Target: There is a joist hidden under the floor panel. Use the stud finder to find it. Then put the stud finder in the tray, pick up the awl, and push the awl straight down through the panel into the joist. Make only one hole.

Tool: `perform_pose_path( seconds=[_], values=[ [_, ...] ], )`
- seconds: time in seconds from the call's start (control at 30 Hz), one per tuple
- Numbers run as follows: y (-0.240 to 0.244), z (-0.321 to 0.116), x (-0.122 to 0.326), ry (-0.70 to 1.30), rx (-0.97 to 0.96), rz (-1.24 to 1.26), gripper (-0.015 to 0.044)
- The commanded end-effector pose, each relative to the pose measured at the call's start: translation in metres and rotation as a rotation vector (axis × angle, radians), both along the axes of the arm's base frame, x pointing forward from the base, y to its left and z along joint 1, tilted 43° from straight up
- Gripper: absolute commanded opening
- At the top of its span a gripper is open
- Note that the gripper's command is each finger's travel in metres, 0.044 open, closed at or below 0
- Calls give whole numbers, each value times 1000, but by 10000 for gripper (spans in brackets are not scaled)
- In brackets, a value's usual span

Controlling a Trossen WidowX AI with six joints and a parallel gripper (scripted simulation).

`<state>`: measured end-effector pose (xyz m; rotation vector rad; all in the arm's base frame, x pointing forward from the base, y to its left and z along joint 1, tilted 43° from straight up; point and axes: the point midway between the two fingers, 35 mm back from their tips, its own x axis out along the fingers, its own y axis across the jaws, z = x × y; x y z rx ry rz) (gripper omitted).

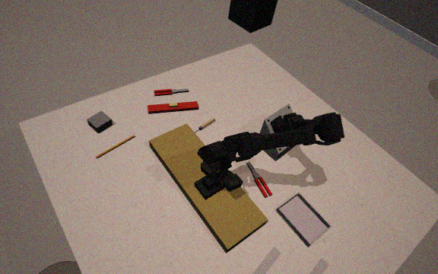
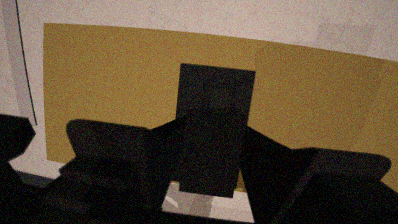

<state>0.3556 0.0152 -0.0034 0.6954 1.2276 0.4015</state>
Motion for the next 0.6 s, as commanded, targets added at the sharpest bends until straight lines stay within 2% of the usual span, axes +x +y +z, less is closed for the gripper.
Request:
perform_pose_path(
  seconds=[0.0, 0.57],
  values=[
    [-9, -8, -1, 2, -3, -3, 0],
    [-38, -34, -5, 2, -5, -3, 0]
  ],
)
